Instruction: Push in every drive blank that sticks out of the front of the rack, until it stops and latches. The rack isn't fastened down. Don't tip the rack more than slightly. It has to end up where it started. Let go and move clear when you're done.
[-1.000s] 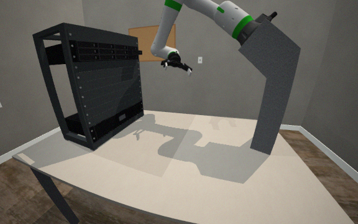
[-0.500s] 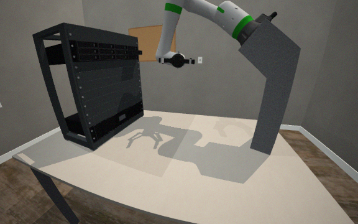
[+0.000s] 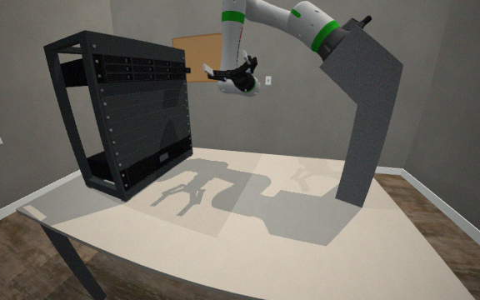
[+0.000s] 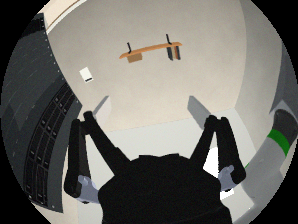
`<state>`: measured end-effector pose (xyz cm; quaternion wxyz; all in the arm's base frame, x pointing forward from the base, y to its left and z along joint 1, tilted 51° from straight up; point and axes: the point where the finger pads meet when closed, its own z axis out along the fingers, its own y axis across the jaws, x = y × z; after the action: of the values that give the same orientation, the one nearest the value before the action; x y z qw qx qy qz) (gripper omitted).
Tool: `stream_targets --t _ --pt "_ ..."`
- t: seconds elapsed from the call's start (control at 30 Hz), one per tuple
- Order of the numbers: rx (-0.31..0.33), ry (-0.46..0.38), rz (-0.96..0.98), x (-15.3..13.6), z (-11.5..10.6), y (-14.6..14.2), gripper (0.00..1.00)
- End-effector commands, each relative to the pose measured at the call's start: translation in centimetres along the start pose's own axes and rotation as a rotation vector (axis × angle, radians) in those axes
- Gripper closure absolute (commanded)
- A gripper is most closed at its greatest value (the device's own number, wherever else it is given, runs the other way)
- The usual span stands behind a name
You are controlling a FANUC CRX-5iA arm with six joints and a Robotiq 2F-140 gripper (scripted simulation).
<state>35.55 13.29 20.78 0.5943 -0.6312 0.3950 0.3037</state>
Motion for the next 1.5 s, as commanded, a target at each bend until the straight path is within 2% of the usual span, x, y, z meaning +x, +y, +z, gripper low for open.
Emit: stream_targets --t 0.0,0.1,0.33,0.6,0.67,0.9,1.17,1.23,1.47 --pt "0.086 -0.105 0.098 -2.1 2.2 -0.8 0.00" --pt "0.105 -0.128 0.119 -2.5 2.5 -1.1 0.00" --pt "0.248 -0.302 0.274 -5.6 4.0 -3.5 0.00" --pt "0.403 -0.486 0.426 -8.1 3.9 -6.7 0.00" --pt "0.403 -0.486 0.426 -8.1 3.9 -6.7 0.00" --pt "0.542 -0.643 0.543 -9.5 2.4 -9.6 0.00" --pt "0.693 -0.799 0.645 -9.9 -0.2 -12.3 0.00" --pt "0.693 -0.799 0.645 -9.9 -0.2 -12.3 0.00" --pt "0.812 -0.911 0.708 -9.5 -2.8 -13.8 0.00"
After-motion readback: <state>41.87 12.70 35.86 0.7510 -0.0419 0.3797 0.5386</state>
